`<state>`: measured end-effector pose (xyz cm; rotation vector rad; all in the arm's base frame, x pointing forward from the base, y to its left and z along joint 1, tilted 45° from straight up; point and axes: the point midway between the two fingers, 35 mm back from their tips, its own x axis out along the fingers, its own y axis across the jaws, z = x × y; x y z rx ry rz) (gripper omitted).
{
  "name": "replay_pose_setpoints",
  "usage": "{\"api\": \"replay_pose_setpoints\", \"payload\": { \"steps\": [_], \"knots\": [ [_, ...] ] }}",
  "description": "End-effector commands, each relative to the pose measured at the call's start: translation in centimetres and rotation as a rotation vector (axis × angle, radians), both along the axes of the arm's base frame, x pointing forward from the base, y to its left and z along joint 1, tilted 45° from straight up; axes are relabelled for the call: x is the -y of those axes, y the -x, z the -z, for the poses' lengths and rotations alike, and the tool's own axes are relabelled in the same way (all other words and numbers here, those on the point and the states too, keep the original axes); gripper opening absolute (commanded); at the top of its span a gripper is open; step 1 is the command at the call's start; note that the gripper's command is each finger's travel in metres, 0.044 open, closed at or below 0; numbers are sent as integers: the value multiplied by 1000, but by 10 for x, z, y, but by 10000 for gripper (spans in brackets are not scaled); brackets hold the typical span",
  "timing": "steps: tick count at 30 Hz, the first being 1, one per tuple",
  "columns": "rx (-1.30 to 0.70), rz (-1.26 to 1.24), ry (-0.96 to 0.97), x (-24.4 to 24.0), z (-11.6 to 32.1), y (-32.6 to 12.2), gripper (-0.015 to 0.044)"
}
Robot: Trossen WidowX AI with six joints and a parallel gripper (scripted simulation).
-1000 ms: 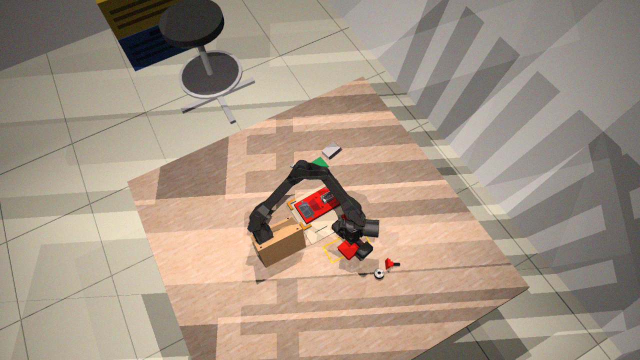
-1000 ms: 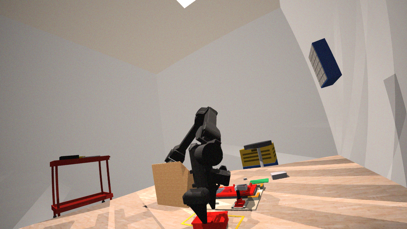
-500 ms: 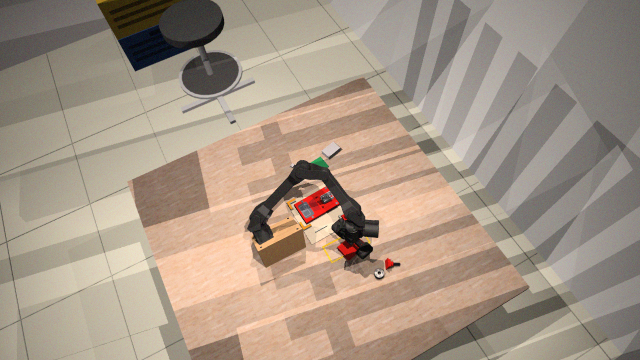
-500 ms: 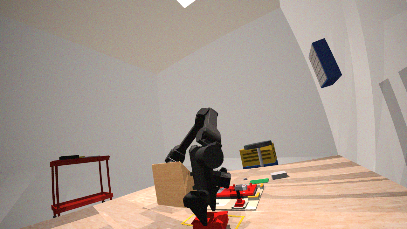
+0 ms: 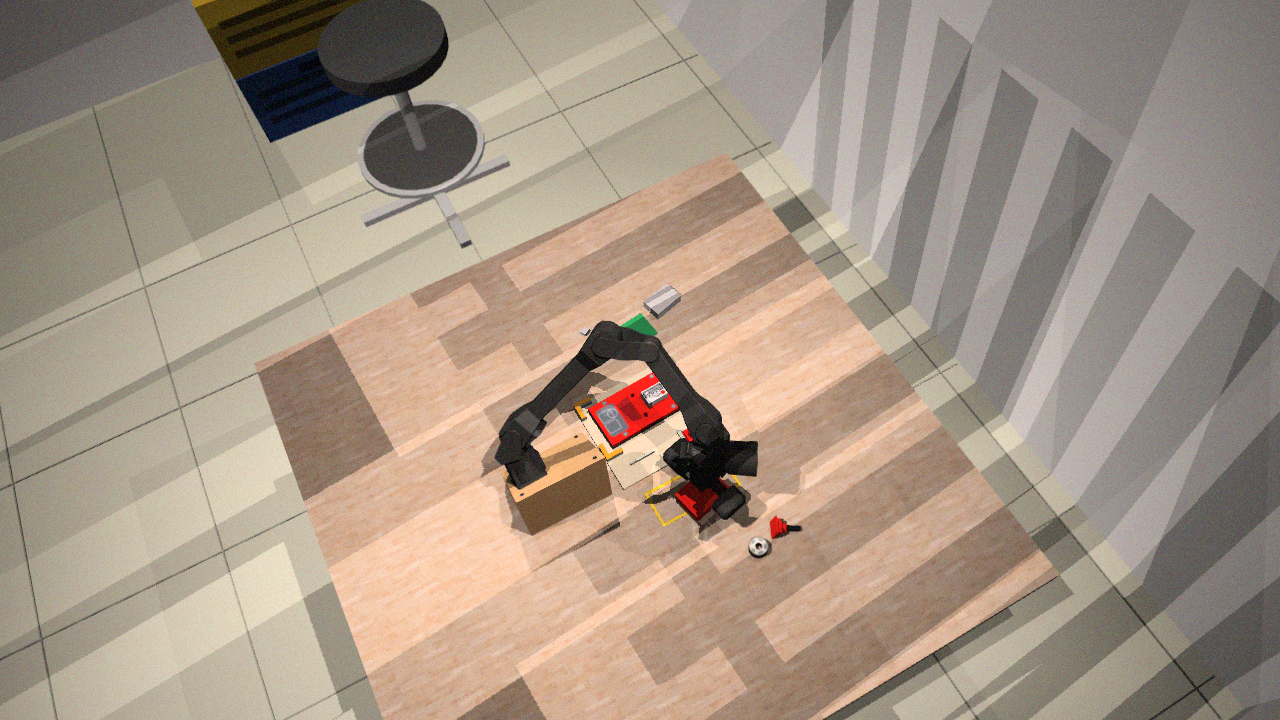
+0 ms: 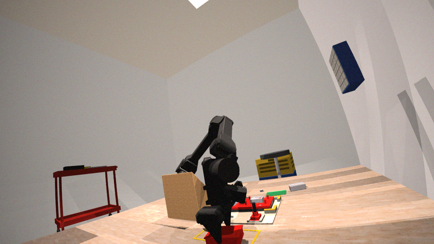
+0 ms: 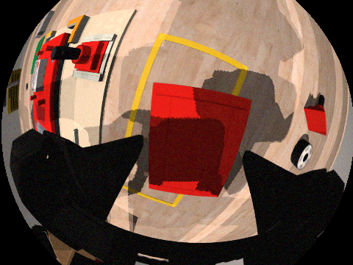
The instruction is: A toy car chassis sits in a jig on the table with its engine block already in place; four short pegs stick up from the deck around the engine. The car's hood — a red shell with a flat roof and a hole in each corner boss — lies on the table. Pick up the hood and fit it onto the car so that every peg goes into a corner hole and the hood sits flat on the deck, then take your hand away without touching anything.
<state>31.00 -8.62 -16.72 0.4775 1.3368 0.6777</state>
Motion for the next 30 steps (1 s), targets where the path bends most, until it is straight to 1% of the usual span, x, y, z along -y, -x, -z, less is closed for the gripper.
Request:
{"api": "replay_pose_setpoints", "payload": {
  "steps": [1, 12, 15, 25, 30],
  "knots": [
    [-3, 4, -7, -3, 1, 0, 440],
    [-3, 4, -7, -7, 5, 0, 440],
    [0, 0, 0, -4, 4, 0, 361],
    [0, 0, 0, -4, 4, 0, 295],
    [0, 1, 0, -3, 3, 0, 163]
  ]
}}
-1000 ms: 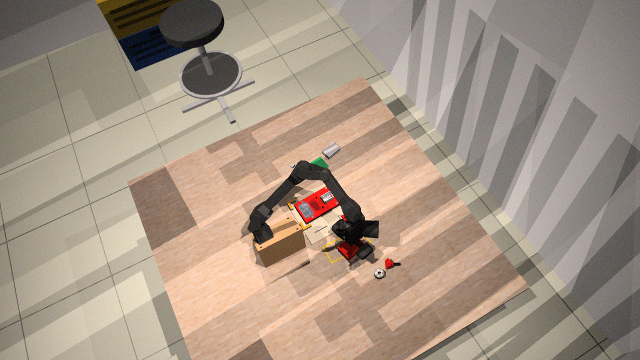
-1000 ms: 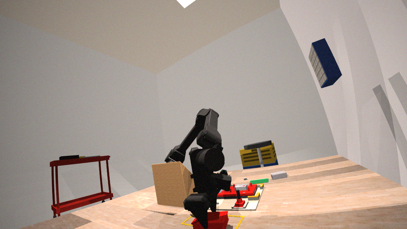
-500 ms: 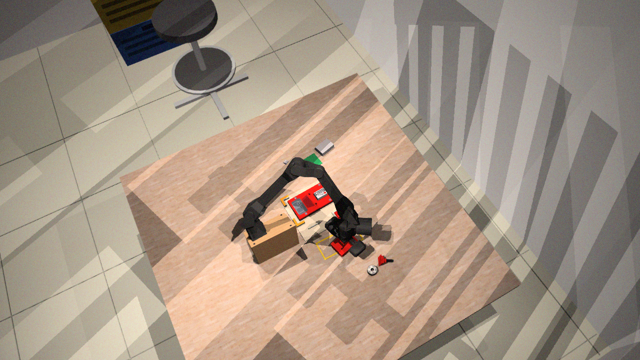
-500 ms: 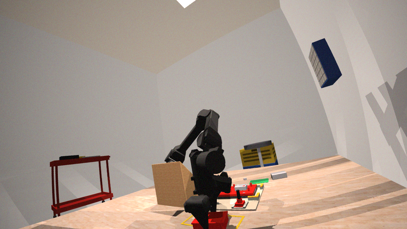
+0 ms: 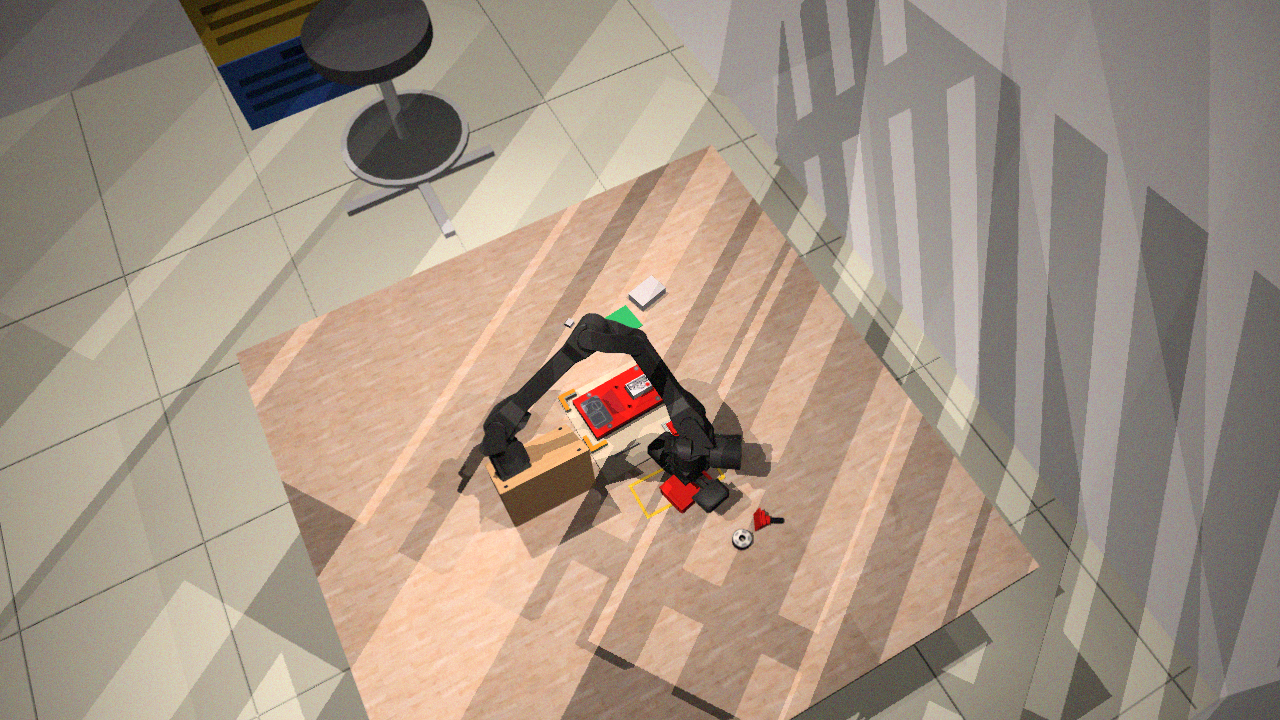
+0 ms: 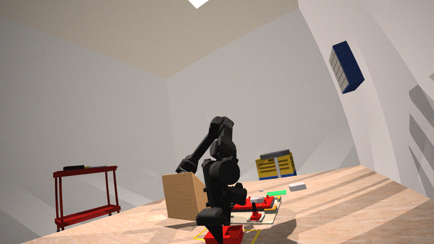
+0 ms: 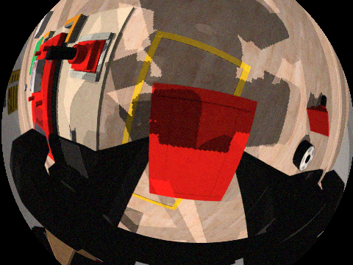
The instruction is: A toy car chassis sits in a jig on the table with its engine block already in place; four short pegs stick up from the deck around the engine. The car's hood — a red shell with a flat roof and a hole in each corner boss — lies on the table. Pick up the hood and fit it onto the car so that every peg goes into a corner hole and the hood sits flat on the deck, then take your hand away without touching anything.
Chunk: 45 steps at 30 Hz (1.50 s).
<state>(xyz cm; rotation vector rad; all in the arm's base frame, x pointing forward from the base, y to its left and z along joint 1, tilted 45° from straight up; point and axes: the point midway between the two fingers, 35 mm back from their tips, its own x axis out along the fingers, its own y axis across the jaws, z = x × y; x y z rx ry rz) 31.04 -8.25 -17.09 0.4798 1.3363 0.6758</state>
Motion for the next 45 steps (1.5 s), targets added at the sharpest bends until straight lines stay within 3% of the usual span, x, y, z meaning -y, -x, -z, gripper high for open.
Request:
{"api": "replay_pose_setpoints", "payload": {
  "steps": [1, 7, 45],
  "knots": [
    [0, -1, 0, 2, -2, 0, 137],
    [0, -1, 1, 8, -9, 1, 0],
    [-1, -1, 4, 69, -69, 9, 0]
  ]
}}
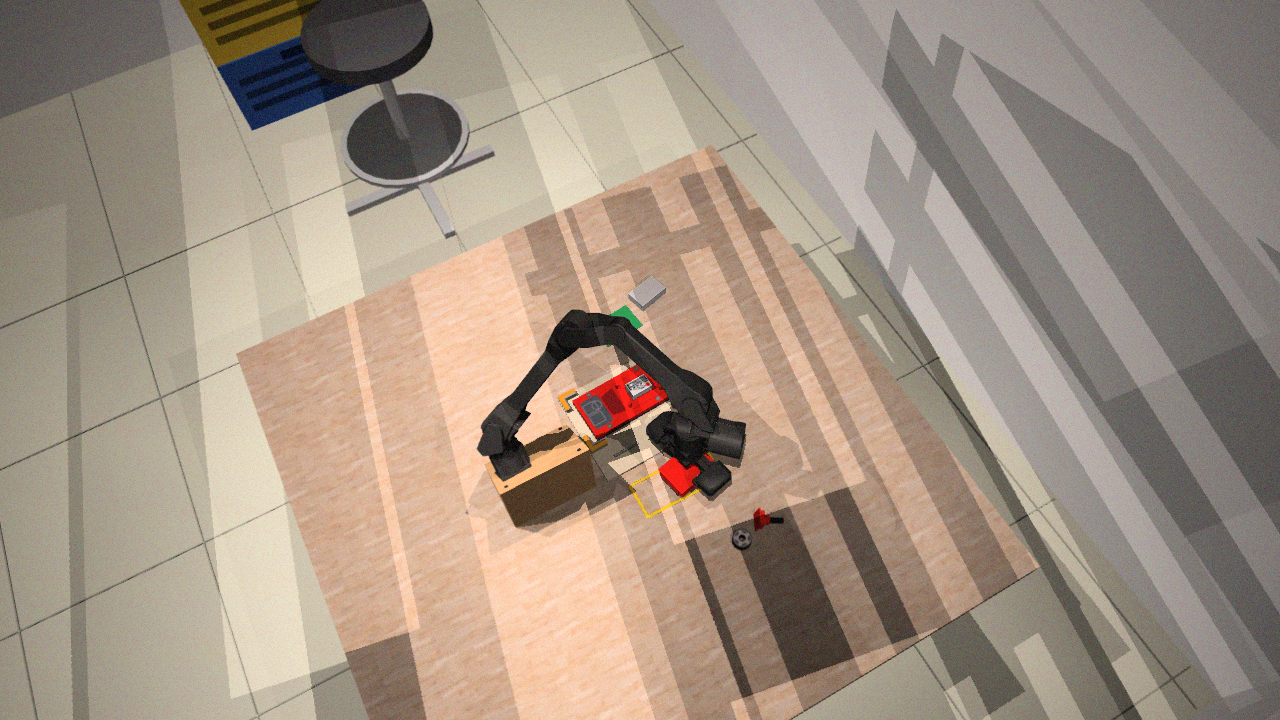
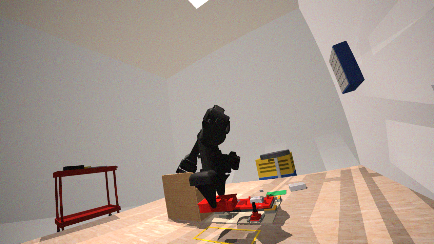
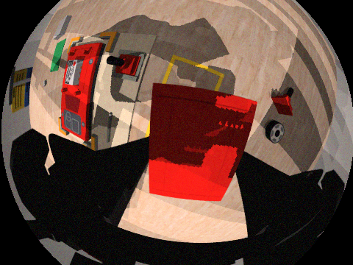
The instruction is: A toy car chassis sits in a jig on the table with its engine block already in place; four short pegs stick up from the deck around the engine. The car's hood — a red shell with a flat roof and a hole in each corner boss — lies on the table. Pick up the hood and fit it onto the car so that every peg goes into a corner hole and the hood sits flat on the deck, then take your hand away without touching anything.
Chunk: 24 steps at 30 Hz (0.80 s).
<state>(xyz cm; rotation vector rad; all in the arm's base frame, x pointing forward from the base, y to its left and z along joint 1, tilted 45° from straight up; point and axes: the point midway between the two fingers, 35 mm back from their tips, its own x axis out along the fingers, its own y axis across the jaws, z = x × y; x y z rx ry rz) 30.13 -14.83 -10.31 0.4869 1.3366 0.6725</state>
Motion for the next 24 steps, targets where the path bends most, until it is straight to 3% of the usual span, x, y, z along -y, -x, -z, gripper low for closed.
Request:
{"api": "replay_pose_setpoints", "payload": {
  "steps": [1, 24],
  "knots": [
    [0, 0, 0, 0, 0, 0, 0],
    [-48, 49, 16, -54, -67, -33, 0]
  ]
}}
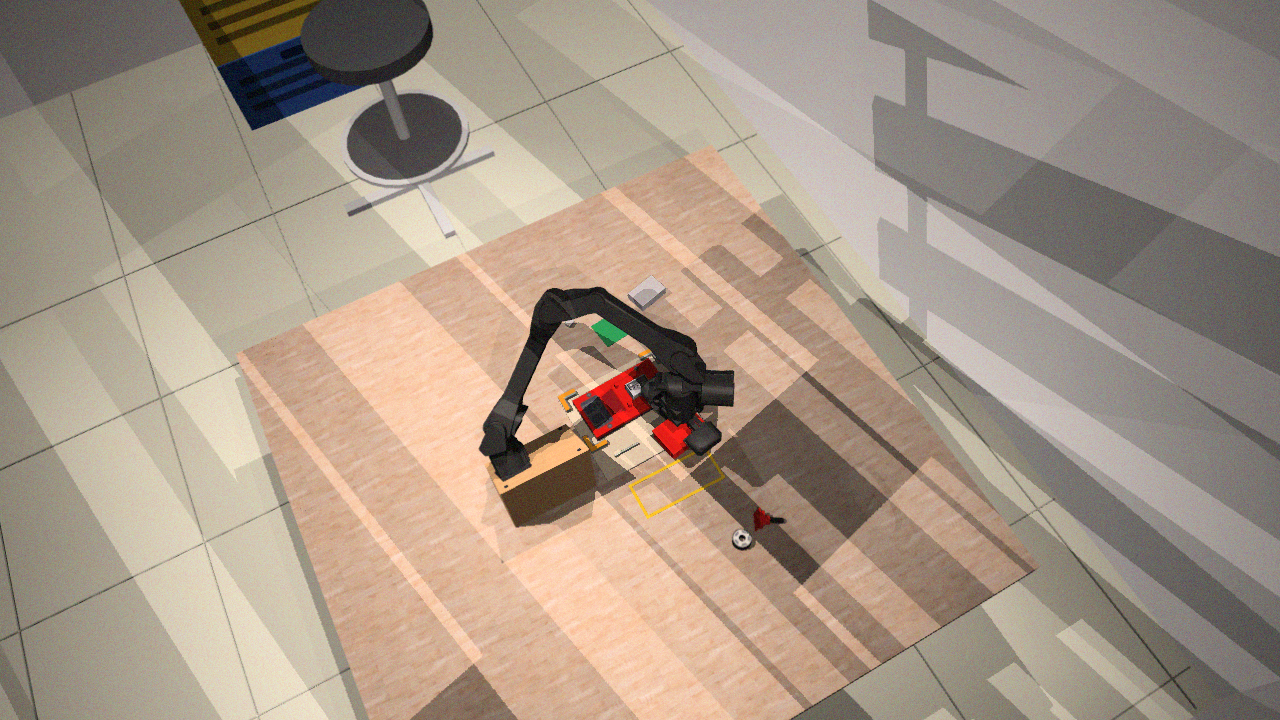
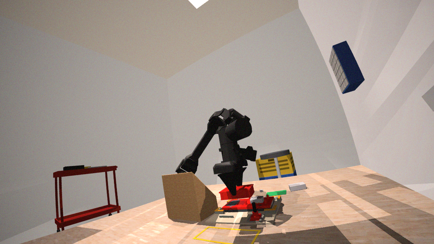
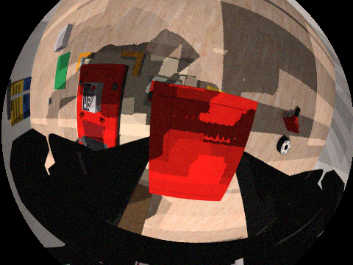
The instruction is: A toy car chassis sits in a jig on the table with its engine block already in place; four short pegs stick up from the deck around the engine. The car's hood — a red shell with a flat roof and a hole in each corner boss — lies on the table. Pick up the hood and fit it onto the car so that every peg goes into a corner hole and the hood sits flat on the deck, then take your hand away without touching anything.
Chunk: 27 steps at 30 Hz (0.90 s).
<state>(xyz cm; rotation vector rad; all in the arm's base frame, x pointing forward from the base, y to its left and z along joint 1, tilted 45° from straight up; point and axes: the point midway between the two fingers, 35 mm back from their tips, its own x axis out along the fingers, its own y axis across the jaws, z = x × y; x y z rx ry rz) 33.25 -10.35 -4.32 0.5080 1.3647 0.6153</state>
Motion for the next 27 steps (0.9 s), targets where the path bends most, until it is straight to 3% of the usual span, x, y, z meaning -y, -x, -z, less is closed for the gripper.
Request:
{"api": "replay_pose_setpoints", "payload": {
  "steps": [1, 27],
  "knots": [
    [-13, 10, -9, -12, -10, -2, 0],
    [-58, 60, -25, -89, -83, -11, 0]
  ]
}}
